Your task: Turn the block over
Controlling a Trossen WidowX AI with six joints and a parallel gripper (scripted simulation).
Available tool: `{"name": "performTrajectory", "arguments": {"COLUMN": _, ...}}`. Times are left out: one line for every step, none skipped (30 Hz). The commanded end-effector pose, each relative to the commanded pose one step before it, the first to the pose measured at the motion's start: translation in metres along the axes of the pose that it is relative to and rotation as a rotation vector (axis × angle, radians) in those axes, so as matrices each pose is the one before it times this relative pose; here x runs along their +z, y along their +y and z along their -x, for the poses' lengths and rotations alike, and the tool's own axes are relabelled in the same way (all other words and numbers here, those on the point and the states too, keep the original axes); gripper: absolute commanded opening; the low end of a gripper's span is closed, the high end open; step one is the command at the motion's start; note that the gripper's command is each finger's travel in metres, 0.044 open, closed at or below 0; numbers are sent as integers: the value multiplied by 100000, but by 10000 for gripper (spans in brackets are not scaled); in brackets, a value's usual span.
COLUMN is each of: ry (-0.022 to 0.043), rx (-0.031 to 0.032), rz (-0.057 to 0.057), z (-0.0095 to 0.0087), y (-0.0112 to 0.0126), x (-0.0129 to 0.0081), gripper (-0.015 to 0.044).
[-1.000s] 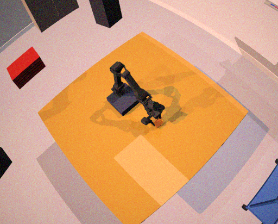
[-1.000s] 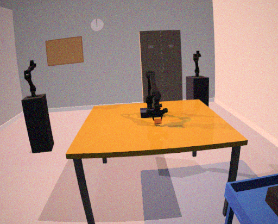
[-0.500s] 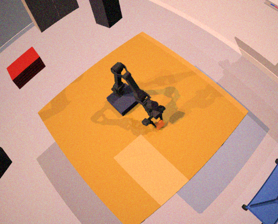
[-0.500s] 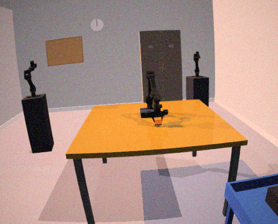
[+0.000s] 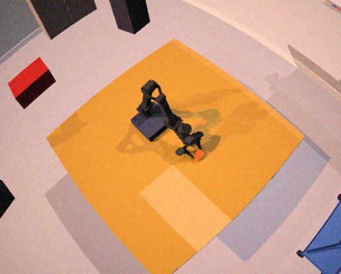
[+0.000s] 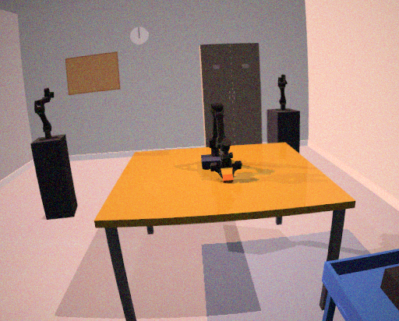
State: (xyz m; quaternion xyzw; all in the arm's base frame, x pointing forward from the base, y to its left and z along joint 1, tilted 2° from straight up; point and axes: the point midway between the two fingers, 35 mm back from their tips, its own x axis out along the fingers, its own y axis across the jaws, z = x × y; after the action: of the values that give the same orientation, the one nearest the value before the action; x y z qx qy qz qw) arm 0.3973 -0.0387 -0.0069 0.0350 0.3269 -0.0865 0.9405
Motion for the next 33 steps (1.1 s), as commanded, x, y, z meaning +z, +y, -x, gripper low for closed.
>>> {"name": "performTrajectory", "arguments": {"ry": -3888, "rx": -577, "rz": 684, "z": -212, "y": -133, "x": -1447, "gripper": 0}}
{"name": "performTrajectory", "arguments": {"ry": -1358, "rx": -9, "rz": -11, "z": 13, "y": -5, "x": -81, "gripper": 0}}
{"name": "performTrajectory", "arguments": {"ry": -1357, "rx": -10, "rz": -14, "z": 27, "y": -6, "x": -78, "gripper": 0}}
{"name": "performTrajectory", "arguments": {"ry": -1357, "rx": -11, "rz": -17, "z": 40, "y": -7, "x": -74, "gripper": 0}}
{"name": "performTrajectory", "arguments": {"ry": -1355, "rx": -11, "rz": -20, "z": 53, "y": -9, "x": -70, "gripper": 0}}
{"name": "performTrajectory", "arguments": {"ry": -1355, "rx": -12, "rz": -23, "z": 66, "y": -10, "x": -65, "gripper": 0}}
{"name": "performTrajectory", "arguments": {"ry": -1354, "rx": -13, "rz": -26, "z": 78, "y": -11, "x": -60, "gripper": 0}}
{"name": "performTrajectory", "arguments": {"ry": -1353, "rx": -13, "rz": -29, "z": 90, "y": -12, "x": -55, "gripper": 0}}
{"name": "performTrajectory", "arguments": {"ry": -1352, "rx": -14, "rz": -32, "z": 102, "y": -13, "x": -49, "gripper": 0}}
{"name": "performTrajectory", "arguments": {"ry": -1351, "rx": -15, "rz": -35, "z": 114, "y": -14, "x": -43, "gripper": 0}}
{"name": "performTrajectory", "arguments": {"ry": -1350, "rx": -16, "rz": -38, "z": 125, "y": -16, "x": -36, "gripper": 0}}
{"name": "performTrajectory", "arguments": {"ry": -1349, "rx": -17, "rz": -41, "z": 136, "y": -17, "x": -29, "gripper": 0}}
{"name": "performTrajectory", "arguments": {"ry": -1349, "rx": -17, "rz": -44, "z": 147, "y": -18, "x": -22, "gripper": 0}}
{"name": "performTrajectory", "arguments": {"ry": -1348, "rx": -18, "rz": -47, "z": 158, "y": -19, "x": -14, "gripper": 0}}
{"name": "performTrajectory", "arguments": {"ry": -1346, "rx": -19, "rz": -50, "z": 168, "y": -20, "x": -6, "gripper": 0}}
{"name": "performTrajectory", "arguments": {"ry": -1346, "rx": -20, "rz": -54, "z": 178, "y": -21, "x": 3, "gripper": 0}}
{"name": "performTrajectory", "arguments": {"ry": -1345, "rx": -21, "rz": -57, "z": 187, "y": -22, "x": 12, "gripper": 0}}
{"name": "performTrajectory", "arguments": {"ry": -1098, "rx": -18, "rz": -49, "z": 159, "y": -19, "x": 17, "gripper": 0}}
{"name": "performTrajectory", "arguments": {"ry": -659, "rx": -11, "rz": -30, "z": 98, "y": -12, "x": 13, "gripper": 0}}
{"name": "performTrajectory", "arguments": {"ry": -220, "rx": -4, "rz": -10, "z": 33, "y": -4, "x": 5, "gripper": 0}}
{"name": "performTrajectory", "arguments": {"ry": 0, "rx": 0, "rz": 0, "z": 0, "y": 0, "x": 0, "gripper": 0}}
{"name": "performTrajectory", "arguments": {"ry": 0, "rx": 0, "rz": 0, "z": 0, "y": 0, "x": 0, "gripper": 0}}
{"name": "performTrajectory", "arguments": {"ry": -285, "rx": 0, "rz": 0, "z": 19, "y": 0, "x": 36, "gripper": 0}}
{"name": "performTrajectory", "arguments": {"ry": -855, "rx": -1, "rz": -1, "z": 57, "y": 0, "x": 108, "gripper": 0}}
{"name": "performTrajectory", "arguments": {"ry": -855, "rx": -2, "rz": -2, "z": 58, "y": -1, "x": 109, "gripper": 0}}
{"name": "performTrajectory", "arguments": {"ry": -285, "rx": -1, "rz": -1, "z": 19, "y": 0, "x": 37, "gripper": 0}}
{"name": "performTrajectory", "arguments": {"ry": 0, "rx": 0, "rz": 0, "z": 0, "y": 0, "x": 0, "gripper": 0}}
{"name": "performTrajectory", "arguments": {"ry": 0, "rx": 0, "rz": 0, "z": 0, "y": 0, "x": 0, "gripper": 0}}
{"name": "performTrajectory", "arguments": {"ry": 0, "rx": 0, "rz": 0, "z": 0, "y": 0, "x": 0, "gripper": 0}}
{"name": "performTrajectory", "arguments": {"ry": 0, "rx": 0, "rz": 0, "z": 0, "y": 0, "x": 0, "gripper": 0}}
{"name": "performTrajectory", "arguments": {"ry": 0, "rx": 0, "rz": 0, "z": 0, "y": 0, "x": 0, "gripper": 0}}
{"name": "performTrajectory", "arguments": {"ry": 0, "rx": 0, "rz": 0, "z": 0, "y": 0, "x": 0, "gripper": 0}}
{"name": "performTrajectory", "arguments": {"ry": 0, "rx": 0, "rz": 0, "z": 0, "y": 0, "x": 0, "gripper": 0}}
